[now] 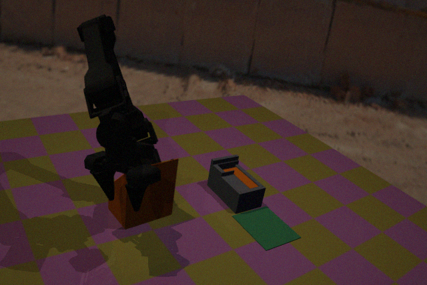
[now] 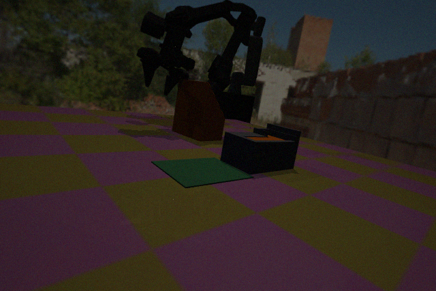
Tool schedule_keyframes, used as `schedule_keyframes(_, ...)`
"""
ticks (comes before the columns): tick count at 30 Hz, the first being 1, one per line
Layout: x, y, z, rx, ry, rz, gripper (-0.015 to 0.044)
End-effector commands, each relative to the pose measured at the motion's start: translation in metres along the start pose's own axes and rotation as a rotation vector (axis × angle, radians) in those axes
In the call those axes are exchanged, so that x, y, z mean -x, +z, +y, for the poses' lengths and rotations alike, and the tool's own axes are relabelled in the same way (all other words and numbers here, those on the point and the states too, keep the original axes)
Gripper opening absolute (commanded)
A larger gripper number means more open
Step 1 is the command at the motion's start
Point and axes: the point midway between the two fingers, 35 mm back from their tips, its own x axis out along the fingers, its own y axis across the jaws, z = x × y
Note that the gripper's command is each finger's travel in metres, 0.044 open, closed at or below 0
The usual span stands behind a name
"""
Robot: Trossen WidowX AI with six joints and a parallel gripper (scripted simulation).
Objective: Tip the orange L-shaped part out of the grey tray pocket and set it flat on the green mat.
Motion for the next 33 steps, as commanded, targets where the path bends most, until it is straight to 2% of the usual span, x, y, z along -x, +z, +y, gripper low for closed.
schedule_keyframes(1, 0.001, 0.000, -0.001, 0.003, -0.002, 0.005, 0.0374)
schedule_keyframes(8, 0.020, 0.019, -0.035, -0.027, -0.041, 0.030, 0.0190)
schedule_keyframes(9, 0.025, 0.025, -0.043, -0.035, -0.052, 0.033, 0.0180)
schedule_keyframes(15, 0.055, 0.079, -0.087, -0.027, -0.124, 0.035, 0.0180)
schedule_keyframes(22, 0.071, 0.161, -0.110, -0.066, -0.120, -0.015, 0.0180)
schedule_keyframes(28, 0.074, 0.239, -0.104, -0.084, -0.072, -0.050, 0.0180)
schedule_keyframes(33, 0.069, 0.312, -0.077, -0.159, 0.025, -0.069, 0.0180)
